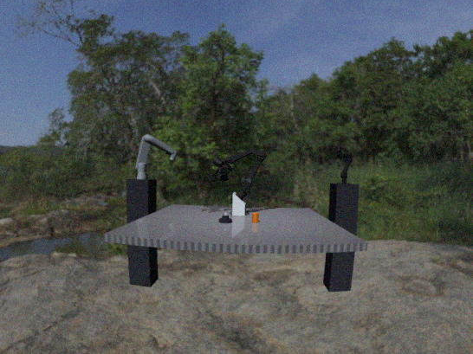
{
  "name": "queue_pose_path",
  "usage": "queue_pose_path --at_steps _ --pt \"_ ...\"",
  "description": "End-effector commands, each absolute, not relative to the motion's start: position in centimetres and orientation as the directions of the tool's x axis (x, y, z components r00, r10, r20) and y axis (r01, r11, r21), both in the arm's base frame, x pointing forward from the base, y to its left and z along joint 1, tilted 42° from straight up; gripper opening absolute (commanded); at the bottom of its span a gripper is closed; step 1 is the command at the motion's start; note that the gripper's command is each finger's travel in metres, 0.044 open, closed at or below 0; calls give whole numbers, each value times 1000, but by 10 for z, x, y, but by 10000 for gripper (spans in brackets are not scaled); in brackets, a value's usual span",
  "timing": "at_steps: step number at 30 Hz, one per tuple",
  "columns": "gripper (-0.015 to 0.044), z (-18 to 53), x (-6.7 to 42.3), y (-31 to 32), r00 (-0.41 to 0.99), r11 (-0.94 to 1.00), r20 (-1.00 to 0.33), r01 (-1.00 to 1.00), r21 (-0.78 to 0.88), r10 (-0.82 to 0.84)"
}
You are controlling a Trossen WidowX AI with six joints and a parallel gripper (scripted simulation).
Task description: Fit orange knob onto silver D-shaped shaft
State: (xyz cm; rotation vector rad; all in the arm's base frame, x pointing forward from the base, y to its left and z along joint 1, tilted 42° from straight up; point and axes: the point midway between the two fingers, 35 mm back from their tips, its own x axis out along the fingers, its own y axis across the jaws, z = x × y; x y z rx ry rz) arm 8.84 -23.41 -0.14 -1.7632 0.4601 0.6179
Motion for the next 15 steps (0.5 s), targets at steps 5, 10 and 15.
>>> queue_pose_path --at_steps 5,10,15 --pt "440 6 116 -228 770 -440 -631 -535 -721 98" --pt "440 21 169 -206 710 -718 -650 -302 -627 270" --pt "440 33 216 -169 611 -868 -678 30 -496 409"
